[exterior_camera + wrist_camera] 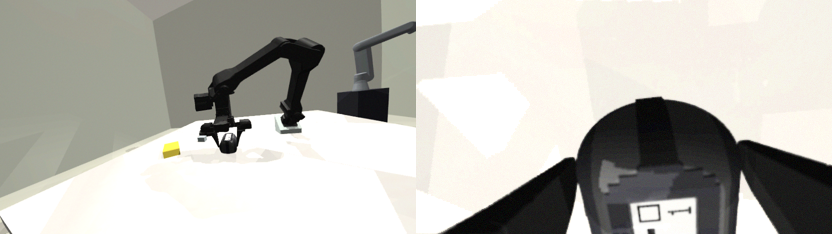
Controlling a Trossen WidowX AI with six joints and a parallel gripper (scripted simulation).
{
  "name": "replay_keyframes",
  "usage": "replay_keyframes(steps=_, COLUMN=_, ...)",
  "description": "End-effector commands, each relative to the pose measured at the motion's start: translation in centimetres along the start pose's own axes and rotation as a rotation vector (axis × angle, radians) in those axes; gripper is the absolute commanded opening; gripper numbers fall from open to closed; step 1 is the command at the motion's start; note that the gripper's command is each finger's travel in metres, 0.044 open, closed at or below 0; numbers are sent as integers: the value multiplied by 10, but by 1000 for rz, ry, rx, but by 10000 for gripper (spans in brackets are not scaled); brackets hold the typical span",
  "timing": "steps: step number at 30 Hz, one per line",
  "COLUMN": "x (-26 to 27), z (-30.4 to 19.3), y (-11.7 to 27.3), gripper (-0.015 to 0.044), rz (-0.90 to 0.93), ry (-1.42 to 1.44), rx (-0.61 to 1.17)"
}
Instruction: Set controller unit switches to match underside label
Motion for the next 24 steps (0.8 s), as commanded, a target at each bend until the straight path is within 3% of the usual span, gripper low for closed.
replay_keyframes(steps=1, x=-1, z=-2, y=5, gripper=336, rz=-5, ry=-5, rx=1)
replay_keyframes(steps=24, x=-2, z=-9, y=22, gripper=336, rz=-5, ry=-6, rx=2)
Point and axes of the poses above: the point midway between the two fingers, 35 mm back from their tips, its own y axis back along the fingers, its own x axis across the jaws, z = x × y, the point moved 10 cm from there along y, back along the fingers, and after that the axes turned 11 degrees about -y, right-handed, at the moved point
